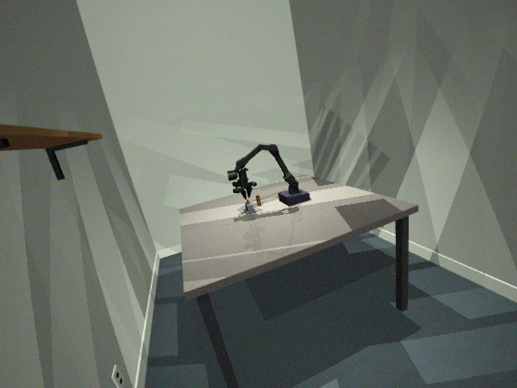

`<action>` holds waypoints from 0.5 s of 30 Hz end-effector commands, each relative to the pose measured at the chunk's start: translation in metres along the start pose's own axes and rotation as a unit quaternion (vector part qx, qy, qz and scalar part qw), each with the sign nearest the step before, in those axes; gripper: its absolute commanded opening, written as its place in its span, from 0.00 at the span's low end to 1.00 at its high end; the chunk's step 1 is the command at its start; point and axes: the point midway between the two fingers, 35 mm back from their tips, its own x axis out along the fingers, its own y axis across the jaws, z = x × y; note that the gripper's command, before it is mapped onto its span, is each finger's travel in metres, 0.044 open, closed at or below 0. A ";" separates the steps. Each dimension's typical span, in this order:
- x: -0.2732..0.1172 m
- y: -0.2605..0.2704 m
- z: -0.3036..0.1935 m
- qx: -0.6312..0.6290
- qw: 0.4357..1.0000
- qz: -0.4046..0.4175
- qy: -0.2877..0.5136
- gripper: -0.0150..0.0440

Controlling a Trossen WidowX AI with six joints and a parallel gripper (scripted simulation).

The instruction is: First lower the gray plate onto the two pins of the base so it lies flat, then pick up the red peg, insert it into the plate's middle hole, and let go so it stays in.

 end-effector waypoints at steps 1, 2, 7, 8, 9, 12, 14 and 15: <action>0.000 0.000 0.000 0.000 1.000 0.000 0.000 0.51; 0.000 0.000 0.000 0.000 1.000 0.000 0.000 0.51; -0.003 0.000 0.000 -0.001 1.000 -0.002 0.000 0.51; -0.003 0.000 0.000 -0.001 1.000 -0.002 0.000 0.51; -0.004 0.000 0.000 -0.001 1.000 -0.002 0.000 0.51; -0.007 0.001 0.000 -0.002 1.000 -0.003 0.000 0.51; -0.008 0.001 0.000 -0.002 1.000 -0.003 0.000 0.51; -0.009 0.001 0.000 -0.002 1.000 -0.003 0.000 0.51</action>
